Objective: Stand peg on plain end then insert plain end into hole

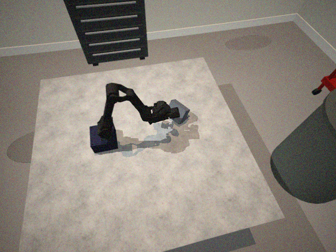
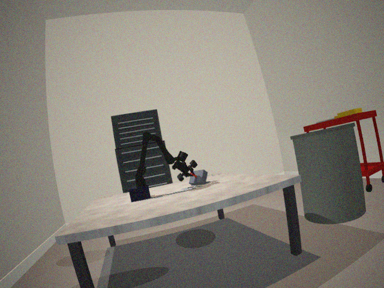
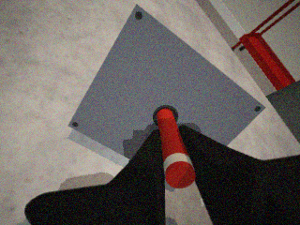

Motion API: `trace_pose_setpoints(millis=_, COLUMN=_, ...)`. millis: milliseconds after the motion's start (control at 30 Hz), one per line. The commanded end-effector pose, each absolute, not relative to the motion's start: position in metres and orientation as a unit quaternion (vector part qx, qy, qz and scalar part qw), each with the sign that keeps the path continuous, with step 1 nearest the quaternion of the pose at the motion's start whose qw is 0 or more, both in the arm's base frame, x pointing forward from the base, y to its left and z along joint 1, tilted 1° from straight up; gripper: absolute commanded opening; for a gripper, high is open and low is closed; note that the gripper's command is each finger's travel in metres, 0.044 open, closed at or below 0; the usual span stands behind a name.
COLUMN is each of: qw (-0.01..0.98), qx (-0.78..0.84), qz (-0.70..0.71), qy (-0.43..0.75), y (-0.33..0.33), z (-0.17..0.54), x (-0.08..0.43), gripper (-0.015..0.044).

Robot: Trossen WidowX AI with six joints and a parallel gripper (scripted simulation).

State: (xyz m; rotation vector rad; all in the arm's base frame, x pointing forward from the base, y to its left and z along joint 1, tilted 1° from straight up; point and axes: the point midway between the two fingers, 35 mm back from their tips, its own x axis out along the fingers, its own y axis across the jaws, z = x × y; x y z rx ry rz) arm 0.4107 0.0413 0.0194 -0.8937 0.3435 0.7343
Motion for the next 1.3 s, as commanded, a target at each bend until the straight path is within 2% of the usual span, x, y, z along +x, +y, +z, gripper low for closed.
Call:
trace_pose_setpoints(millis=0, qw=0.825, qx=-0.42, qz=0.343, qy=0.161, y=0.0424, z=0.0193, x=0.4139, gripper=0.0)
trace_pose_setpoints(millis=1033, qw=0.823, qx=-0.421, qz=0.346, qy=0.16, y=0.0472, z=0.0131, x=0.4206, gripper=0.0)
trace_pose_setpoints(millis=1267, qw=0.823, qx=-0.421, qz=0.346, qy=0.16, y=0.0472, z=0.0131, x=0.4206, gripper=0.0184)
